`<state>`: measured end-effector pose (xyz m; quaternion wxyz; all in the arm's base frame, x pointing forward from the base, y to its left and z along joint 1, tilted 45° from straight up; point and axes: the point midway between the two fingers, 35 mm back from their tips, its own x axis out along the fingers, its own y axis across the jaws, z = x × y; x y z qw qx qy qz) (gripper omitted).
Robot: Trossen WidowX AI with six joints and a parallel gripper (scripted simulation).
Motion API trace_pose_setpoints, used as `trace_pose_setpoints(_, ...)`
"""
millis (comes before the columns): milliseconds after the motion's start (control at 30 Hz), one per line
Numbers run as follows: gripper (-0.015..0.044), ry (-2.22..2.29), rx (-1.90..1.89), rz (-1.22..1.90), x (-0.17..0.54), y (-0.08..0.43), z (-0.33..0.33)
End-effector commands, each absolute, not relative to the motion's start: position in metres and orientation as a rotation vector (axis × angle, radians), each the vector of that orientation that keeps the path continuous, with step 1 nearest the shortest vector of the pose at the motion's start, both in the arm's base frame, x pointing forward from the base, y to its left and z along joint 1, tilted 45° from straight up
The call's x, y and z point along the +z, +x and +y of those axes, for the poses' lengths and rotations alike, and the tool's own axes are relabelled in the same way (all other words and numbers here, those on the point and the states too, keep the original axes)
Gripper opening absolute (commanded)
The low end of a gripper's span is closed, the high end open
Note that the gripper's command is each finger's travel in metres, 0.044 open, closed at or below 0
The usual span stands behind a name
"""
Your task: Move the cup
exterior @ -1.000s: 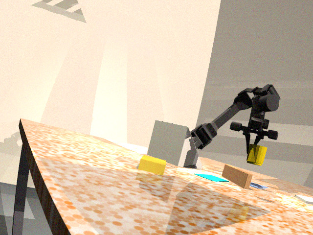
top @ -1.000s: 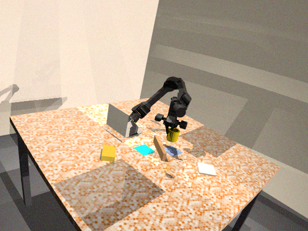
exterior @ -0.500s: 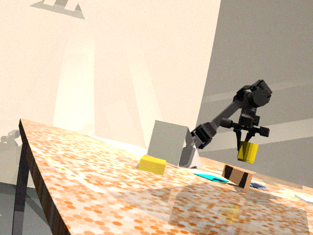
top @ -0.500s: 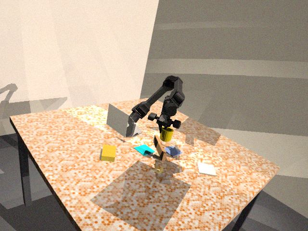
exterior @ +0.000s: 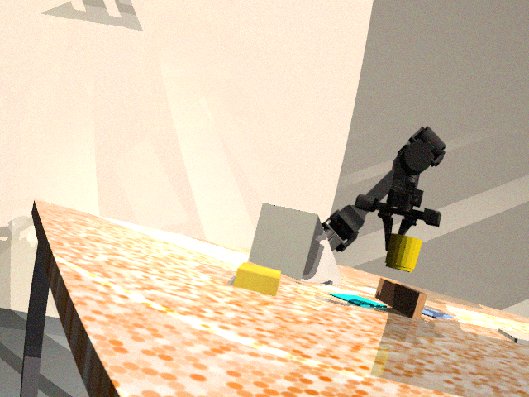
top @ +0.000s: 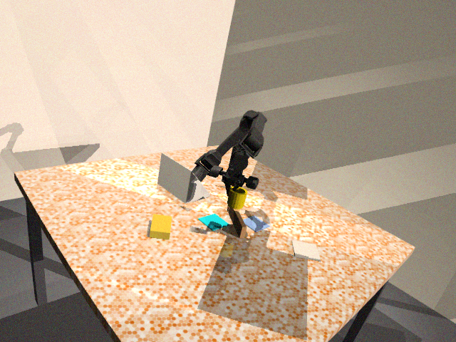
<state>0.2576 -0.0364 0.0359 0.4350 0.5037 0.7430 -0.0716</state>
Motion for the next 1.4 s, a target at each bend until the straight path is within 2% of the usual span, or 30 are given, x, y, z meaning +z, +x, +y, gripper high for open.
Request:
trace_pose_setpoints(0, 0.0000, 1.249, -0.178, 1.850, 0.030, 0.253, -0.044)
trace_pose_setpoints(767, 0.0000, 1.247, -0.181, 1.850, -0.005, 0.227, -0.085)
trace_pose_setpoints(1367, 0.0000, 1.247, -0.180, 1.850, -0.020, 0.225, -0.072)
